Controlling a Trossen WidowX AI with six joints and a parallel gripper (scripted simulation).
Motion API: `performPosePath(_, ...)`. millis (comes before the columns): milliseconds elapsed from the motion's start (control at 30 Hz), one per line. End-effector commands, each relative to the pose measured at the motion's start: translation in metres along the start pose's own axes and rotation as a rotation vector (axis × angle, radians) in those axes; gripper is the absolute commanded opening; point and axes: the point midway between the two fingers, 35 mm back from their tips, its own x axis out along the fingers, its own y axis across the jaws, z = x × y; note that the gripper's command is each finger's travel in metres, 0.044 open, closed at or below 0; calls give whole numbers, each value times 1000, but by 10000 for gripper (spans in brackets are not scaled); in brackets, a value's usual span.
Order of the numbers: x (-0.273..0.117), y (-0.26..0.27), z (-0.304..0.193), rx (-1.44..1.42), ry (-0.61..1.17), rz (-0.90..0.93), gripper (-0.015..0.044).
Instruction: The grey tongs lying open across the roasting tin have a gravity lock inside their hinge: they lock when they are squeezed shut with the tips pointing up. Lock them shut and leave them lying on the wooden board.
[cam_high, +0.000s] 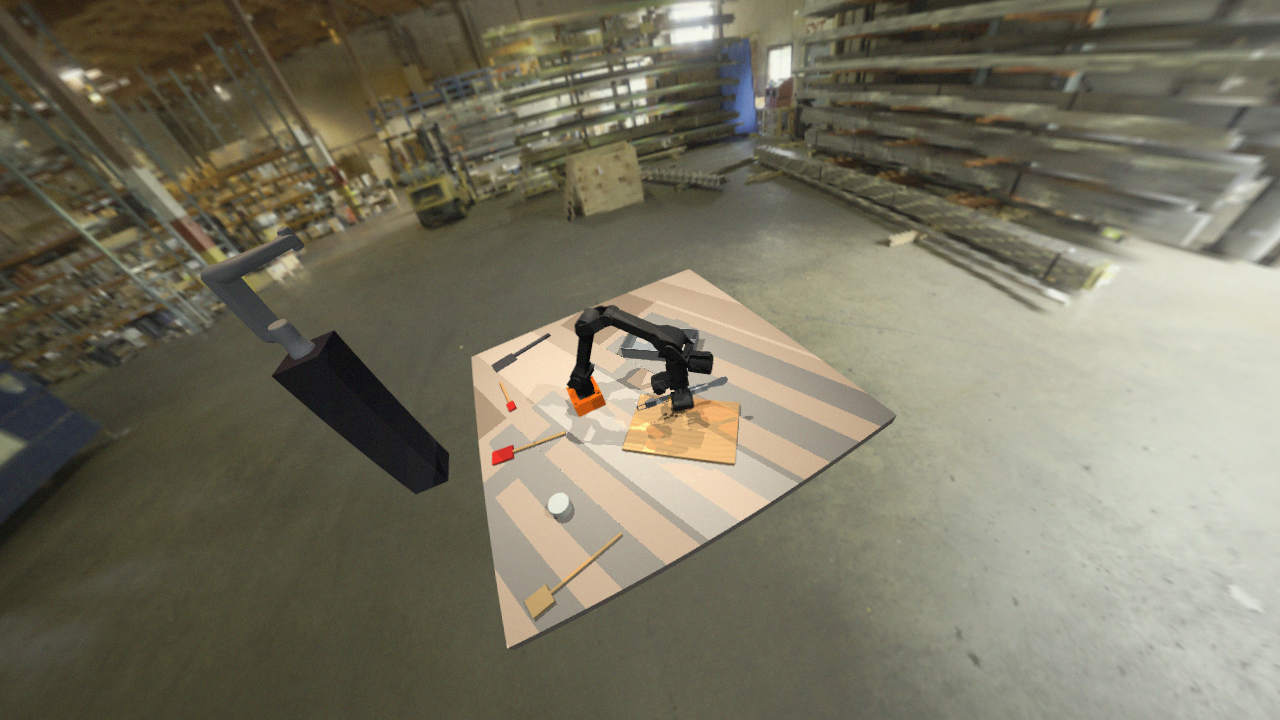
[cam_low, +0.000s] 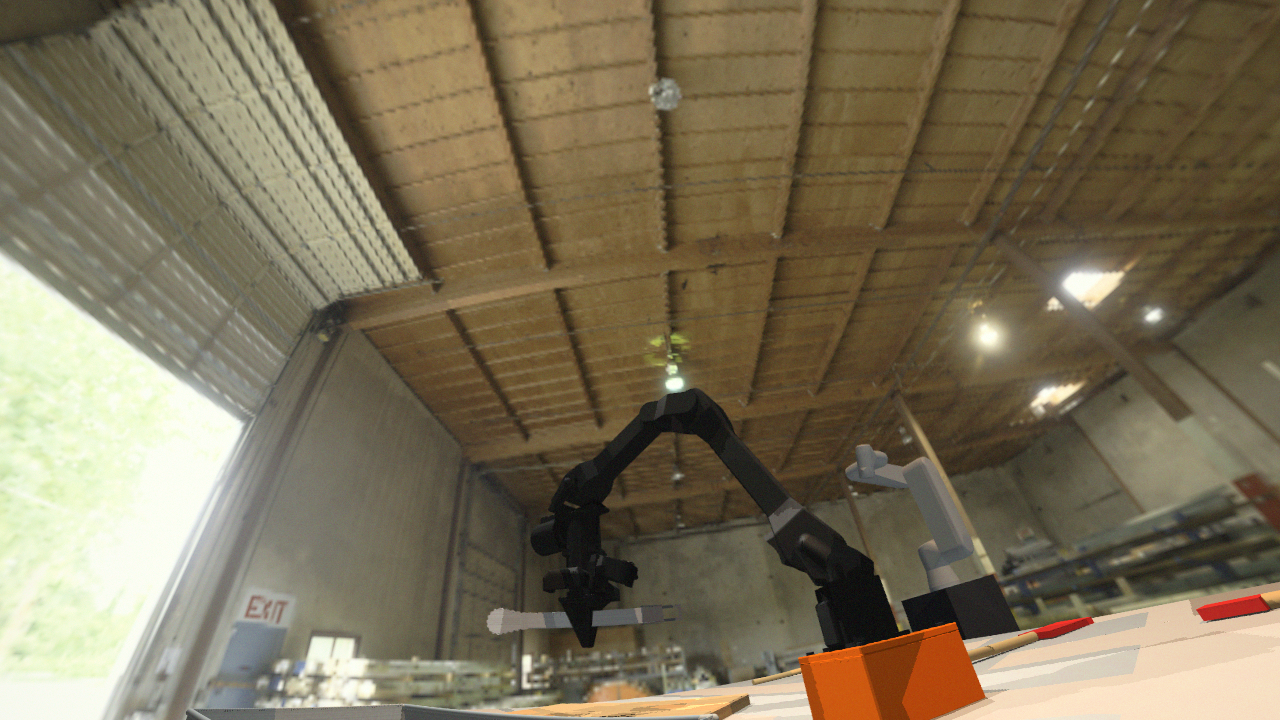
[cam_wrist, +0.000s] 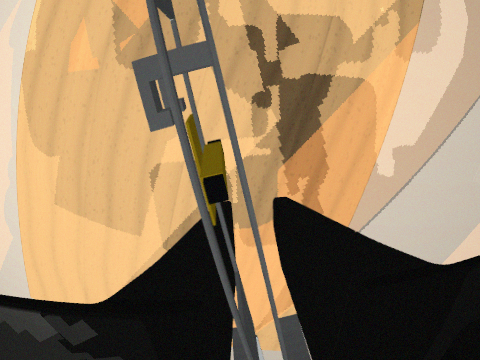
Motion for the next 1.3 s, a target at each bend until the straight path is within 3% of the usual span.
performPosePath(0, -3, 21, 6, 66, 5, 11, -150)
performPosePath(333, -3, 25, 7, 86, 34, 8, -150)
performPosePath(1267, -13, 33, 10, 133, 544, -7, -150)
